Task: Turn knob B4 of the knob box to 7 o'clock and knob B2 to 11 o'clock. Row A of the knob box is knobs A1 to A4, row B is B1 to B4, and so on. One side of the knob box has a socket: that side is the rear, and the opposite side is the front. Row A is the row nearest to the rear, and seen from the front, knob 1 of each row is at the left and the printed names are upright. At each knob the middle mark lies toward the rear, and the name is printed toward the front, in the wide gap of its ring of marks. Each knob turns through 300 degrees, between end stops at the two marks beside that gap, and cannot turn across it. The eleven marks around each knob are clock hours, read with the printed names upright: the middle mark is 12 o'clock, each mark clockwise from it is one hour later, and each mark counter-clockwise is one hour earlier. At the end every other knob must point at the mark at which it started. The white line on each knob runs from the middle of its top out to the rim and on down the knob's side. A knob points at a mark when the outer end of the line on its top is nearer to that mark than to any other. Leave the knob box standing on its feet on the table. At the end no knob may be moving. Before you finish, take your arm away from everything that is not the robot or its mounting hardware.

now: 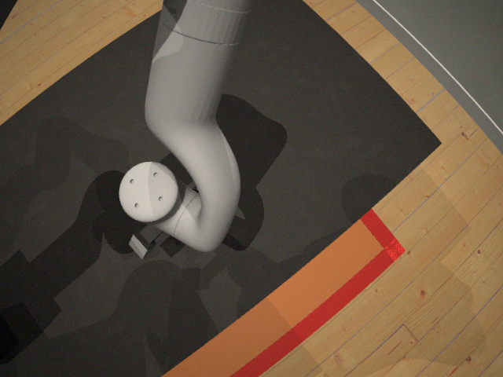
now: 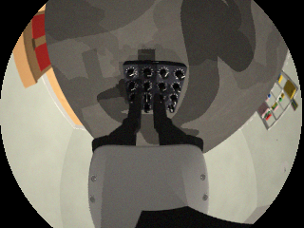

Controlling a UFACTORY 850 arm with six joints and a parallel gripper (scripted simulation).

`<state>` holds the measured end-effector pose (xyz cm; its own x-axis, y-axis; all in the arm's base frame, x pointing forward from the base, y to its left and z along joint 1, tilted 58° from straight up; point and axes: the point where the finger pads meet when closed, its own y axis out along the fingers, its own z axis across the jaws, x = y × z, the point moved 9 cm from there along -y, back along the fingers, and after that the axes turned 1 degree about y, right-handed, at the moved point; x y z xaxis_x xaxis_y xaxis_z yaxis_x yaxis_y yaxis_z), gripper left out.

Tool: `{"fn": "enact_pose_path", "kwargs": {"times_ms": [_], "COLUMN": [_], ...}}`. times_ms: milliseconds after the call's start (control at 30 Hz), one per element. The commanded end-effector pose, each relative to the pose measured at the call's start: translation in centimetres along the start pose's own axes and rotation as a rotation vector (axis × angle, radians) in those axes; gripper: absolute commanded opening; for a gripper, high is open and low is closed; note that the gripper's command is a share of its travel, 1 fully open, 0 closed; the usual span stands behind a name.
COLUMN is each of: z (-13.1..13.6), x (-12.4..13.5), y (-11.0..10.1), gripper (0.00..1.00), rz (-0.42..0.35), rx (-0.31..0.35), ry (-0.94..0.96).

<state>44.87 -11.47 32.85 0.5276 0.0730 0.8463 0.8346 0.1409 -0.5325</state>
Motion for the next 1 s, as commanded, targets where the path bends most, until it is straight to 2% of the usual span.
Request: {"fn": "enact_pose_path", "kwargs": {"times_ms": [0,133,200,700,767,967], "z": [-0.02,-0.01,-0.01,-0.01,-0.01,0.0], "x": [0.02,0.01,0.01,0.0,0.0,-0.01], "y": [-0.07,-0.15,-0.15,-0.44,-0.44,-0.58], "gripper": [0.19,0.19,0.19,0.19,0.19,0.19], "rz": [0.0,0.0,0.0,0.0,0.0,0.0], "rx": [0.0,0.0,0.0,0.0,0.0,0.0], "ry": [0.077,0.211,0.211,0.702,0.702,0.925]}}
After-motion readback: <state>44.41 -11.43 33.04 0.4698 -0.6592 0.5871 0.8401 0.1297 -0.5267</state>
